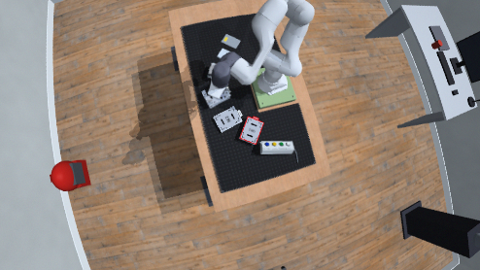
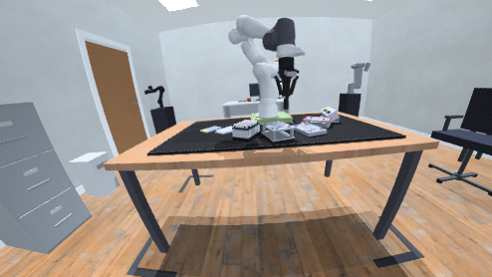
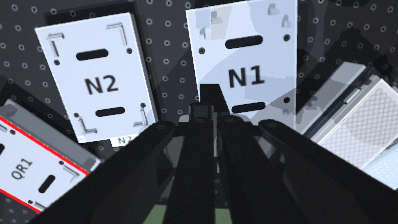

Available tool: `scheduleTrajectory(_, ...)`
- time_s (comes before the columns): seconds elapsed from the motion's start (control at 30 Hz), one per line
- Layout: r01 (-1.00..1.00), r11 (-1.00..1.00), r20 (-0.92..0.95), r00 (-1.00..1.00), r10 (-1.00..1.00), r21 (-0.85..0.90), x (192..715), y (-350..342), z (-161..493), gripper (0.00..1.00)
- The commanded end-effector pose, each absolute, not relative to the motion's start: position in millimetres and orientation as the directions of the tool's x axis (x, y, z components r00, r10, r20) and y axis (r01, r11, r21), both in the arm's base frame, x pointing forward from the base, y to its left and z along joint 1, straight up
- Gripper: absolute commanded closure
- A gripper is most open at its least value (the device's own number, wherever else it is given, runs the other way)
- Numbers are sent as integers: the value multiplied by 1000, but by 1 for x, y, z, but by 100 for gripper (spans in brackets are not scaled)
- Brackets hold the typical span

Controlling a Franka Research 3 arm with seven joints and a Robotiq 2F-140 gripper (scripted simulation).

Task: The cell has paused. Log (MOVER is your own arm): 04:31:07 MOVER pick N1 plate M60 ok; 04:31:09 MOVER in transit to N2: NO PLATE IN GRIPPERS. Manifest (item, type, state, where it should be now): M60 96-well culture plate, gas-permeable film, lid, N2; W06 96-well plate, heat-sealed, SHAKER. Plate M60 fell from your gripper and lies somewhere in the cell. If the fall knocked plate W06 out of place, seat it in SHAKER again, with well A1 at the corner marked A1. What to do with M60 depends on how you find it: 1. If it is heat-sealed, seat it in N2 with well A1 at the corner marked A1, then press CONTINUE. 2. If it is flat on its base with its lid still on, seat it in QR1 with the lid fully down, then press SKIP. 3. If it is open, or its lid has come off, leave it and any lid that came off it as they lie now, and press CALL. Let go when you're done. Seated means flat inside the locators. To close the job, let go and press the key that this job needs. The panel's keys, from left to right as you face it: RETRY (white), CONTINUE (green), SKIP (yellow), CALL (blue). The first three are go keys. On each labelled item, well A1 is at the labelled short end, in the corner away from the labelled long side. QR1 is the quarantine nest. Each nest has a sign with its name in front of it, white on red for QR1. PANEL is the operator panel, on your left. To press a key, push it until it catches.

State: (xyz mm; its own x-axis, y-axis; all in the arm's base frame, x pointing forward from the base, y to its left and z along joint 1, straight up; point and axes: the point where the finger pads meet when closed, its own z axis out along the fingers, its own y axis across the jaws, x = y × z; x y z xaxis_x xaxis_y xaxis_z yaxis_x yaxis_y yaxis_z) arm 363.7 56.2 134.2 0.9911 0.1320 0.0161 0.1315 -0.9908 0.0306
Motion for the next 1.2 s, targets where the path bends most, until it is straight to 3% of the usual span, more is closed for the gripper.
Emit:
scheduleTrajectory(0.0,313,-949,14,950,313,23,362,115,133,90)
scheduleTrajectory(0.23,522,-852,12,852,523,24,333,193,133,90)
scheduleTrajectory(0.63,861,-508,5,508,862,17,216,332,128,90)
scheduleTrajectory(1.17,967,-254,0,254,967,6,122,383,124,90)
